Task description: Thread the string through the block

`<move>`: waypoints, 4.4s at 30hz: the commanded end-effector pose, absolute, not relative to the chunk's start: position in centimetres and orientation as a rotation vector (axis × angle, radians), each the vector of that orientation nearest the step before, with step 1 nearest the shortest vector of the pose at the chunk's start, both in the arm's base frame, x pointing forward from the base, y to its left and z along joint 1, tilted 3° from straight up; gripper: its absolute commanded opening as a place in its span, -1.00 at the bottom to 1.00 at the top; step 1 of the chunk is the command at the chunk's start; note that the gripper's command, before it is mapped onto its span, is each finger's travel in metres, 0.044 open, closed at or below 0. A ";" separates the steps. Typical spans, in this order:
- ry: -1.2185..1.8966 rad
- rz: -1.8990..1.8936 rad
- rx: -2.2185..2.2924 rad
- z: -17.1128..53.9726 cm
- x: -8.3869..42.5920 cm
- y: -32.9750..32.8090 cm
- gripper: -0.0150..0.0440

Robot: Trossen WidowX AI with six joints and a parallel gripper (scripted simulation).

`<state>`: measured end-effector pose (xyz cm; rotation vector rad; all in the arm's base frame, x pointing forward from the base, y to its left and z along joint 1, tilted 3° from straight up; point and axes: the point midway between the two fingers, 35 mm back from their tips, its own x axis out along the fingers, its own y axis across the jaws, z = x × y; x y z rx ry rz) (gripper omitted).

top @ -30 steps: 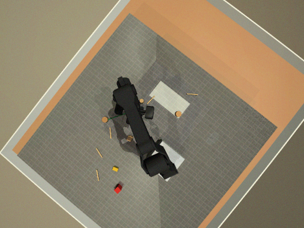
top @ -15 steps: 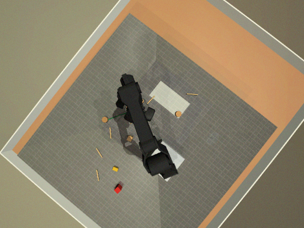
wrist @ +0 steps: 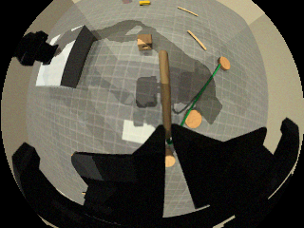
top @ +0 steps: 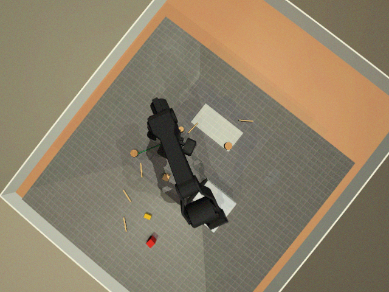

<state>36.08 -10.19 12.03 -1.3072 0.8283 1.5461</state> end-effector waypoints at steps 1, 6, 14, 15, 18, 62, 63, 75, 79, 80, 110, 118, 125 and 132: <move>0.847 1.540 -1.316 11.5 36.1 -9.9 -0.49; 0.862 1.531 -1.332 10.9 36.3 -9.6 -0.49; 0.886 1.514 -1.359 10.0 36.6 -9.0 -0.49; 0.889 1.511 -1.362 9.9 36.7 -9.0 -0.49; 0.898 1.504 -1.372 9.6 36.7 -8.8 -0.49; 1.000 1.363 -1.519 5.1 37.5 -5.5 -0.49; 1.000 1.362 -1.519 5.1 37.6 -5.6 -0.49; 1.001 1.362 -1.520 5.3 38.2 -6.9 -0.49; 1.001 1.361 -1.520 5.3 38.4 -7.4 -0.49; 1.002 1.361 -1.520 5.3 38.4 -7.5 -0.49; 1.005 1.357 -1.526 5.6 39.6 -11.3 -0.49; 1.007 1.356 -1.528 5.6 39.9 -12.3 -0.49; 1.009 1.354 -1.530 5.6 39.9 -12.6 -0.49; 1.009 1.354 -1.530 5.0 39.5 -12.6 -0.49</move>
